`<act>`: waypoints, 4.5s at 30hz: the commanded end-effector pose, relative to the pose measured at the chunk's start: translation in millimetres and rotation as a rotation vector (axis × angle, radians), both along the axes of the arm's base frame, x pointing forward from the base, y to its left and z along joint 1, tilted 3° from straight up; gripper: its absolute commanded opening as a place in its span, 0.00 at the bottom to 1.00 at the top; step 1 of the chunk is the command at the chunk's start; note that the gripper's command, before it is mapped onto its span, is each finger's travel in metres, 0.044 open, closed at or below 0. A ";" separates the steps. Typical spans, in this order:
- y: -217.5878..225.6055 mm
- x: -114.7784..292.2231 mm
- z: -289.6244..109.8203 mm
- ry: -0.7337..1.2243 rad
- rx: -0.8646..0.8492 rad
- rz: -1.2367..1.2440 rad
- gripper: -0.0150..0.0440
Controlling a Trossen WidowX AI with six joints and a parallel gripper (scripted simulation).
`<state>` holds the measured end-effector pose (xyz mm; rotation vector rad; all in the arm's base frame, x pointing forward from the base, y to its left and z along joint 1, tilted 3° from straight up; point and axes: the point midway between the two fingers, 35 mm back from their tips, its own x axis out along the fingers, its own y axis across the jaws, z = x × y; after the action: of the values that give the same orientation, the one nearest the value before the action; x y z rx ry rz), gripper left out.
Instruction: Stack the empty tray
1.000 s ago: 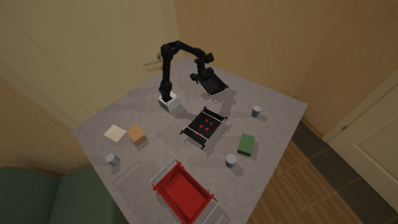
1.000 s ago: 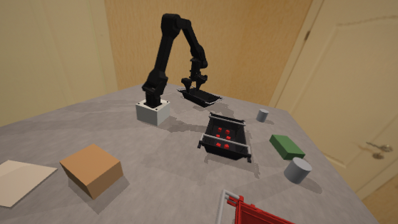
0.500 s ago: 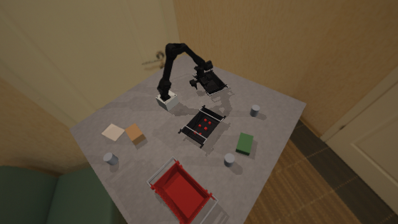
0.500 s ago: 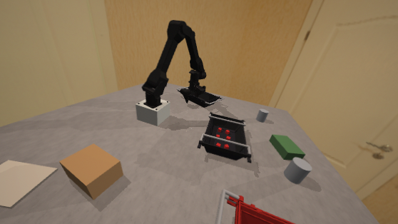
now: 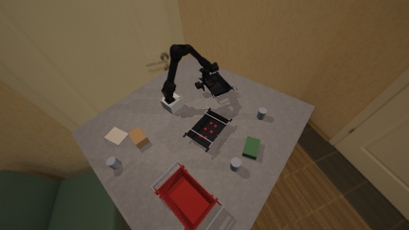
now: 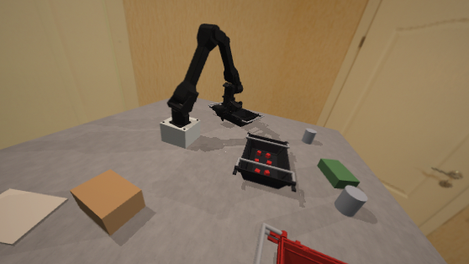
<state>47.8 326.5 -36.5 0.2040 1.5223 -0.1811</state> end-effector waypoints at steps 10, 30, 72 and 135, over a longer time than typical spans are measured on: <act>-0.2 0.8 -0.2 -0.005 0.000 0.003 0.53; -0.2 0.8 -0.2 -0.005 0.000 0.003 0.30; -0.4 -2.9 80.0 -0.005 0.000 0.003 0.25; -0.4 -2.9 80.0 -0.005 0.000 0.003 0.25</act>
<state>44.3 320.3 35.9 0.1759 1.5182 -0.1986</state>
